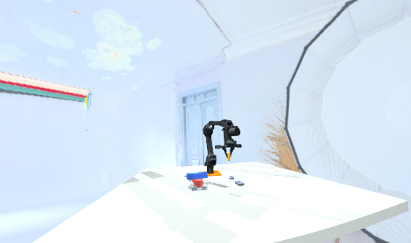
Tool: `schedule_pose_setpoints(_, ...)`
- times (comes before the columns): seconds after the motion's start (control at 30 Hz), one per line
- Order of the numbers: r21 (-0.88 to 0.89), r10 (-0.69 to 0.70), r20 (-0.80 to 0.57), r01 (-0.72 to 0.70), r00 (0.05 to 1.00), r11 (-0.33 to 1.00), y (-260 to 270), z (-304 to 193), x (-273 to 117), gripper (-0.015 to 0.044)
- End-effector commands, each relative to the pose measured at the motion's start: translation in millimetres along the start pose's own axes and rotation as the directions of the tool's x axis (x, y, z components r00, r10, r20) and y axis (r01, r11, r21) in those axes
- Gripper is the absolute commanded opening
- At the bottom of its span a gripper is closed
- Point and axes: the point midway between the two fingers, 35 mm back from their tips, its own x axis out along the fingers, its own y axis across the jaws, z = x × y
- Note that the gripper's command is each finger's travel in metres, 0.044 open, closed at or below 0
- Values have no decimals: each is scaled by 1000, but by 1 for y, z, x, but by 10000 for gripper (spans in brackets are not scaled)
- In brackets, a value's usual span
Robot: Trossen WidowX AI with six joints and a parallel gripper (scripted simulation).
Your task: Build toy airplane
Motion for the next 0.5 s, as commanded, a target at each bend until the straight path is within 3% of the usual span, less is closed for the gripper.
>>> schedule_pose_setpoints(0.0, -13, 2, -1, -2, 1000, 1000, -10, 7, 3, 0)
schedule_pose_setpoints(0.47, -42, -6, 2, 6, 1000, 999, -51, 27, 11, 0)
